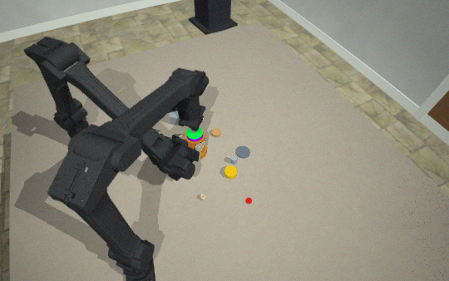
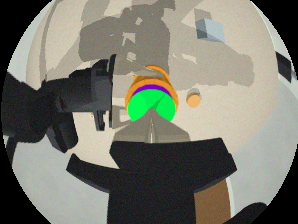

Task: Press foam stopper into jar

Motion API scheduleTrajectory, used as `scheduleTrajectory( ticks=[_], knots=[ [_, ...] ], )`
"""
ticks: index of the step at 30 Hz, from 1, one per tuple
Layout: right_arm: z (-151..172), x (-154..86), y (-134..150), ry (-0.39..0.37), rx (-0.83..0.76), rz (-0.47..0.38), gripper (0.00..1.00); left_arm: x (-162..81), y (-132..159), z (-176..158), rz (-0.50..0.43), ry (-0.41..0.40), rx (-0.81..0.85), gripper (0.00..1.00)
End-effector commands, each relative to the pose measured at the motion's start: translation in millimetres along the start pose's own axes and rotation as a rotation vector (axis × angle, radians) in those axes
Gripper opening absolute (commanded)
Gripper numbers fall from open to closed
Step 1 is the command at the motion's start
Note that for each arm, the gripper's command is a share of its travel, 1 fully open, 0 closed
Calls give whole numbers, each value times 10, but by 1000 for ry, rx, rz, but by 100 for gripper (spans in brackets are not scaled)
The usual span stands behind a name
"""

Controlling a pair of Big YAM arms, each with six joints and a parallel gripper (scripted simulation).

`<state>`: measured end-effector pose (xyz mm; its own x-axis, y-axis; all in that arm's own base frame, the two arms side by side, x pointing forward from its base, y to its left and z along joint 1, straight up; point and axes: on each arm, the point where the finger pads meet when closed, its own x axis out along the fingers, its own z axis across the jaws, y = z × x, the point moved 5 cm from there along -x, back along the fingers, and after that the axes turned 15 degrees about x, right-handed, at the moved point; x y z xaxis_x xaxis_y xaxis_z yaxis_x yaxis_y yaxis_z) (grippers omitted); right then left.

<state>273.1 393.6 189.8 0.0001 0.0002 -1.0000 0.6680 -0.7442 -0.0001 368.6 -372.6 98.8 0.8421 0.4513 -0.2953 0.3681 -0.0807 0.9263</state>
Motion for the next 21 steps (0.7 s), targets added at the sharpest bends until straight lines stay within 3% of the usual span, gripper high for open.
scheduleTrajectory(
  ticks=[1, 21],
  knots=[
    [-49, 105, 31, -12, -2, -2, 0, -83, 146, 115, 7, -18, 20, 64],
    [-41, 163, 32, -14, -2, -2, 0, -83, 146, 115, 7, -18, 20, 64]
  ],
)
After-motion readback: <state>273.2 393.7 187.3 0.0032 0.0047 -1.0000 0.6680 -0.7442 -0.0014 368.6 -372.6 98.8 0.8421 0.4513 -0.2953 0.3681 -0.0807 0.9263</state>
